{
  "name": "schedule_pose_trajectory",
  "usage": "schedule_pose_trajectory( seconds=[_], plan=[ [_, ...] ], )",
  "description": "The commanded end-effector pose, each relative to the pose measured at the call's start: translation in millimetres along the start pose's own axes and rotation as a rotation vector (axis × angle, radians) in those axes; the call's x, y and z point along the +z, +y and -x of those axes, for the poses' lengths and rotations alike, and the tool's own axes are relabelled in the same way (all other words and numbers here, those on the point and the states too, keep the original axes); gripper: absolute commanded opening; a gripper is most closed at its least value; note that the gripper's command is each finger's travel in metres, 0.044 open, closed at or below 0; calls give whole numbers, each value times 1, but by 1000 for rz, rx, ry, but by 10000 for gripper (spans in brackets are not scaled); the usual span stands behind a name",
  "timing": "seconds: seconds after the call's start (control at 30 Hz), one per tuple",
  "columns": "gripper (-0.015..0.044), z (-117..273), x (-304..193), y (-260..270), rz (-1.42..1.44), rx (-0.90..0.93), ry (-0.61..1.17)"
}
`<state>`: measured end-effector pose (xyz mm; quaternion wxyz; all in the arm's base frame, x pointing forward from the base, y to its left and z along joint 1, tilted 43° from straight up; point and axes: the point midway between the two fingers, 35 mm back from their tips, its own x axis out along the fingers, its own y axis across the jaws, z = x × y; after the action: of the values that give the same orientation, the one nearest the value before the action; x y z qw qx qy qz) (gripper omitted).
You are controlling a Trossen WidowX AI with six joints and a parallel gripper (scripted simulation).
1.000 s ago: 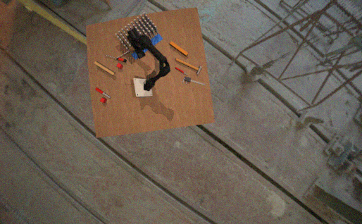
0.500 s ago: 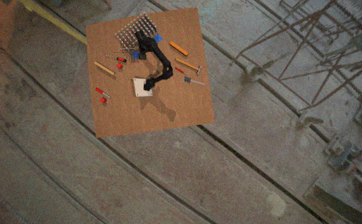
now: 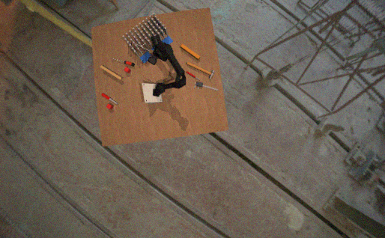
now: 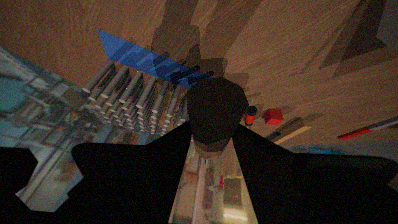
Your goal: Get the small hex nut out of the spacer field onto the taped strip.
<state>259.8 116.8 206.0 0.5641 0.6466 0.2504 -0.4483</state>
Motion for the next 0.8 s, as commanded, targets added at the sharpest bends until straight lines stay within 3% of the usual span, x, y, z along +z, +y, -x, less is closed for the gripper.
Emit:
schedule_pose_trajectory(
  seconds=[0.0, 0.33, 0.77],
  plan=[
    [0, 3, 11, 2, -141, 11, -3],
    [0, 8, 37, 3, -457, 30, -10],
    [0, -16, 48, 5, -466, 21, -11]
  ],
)
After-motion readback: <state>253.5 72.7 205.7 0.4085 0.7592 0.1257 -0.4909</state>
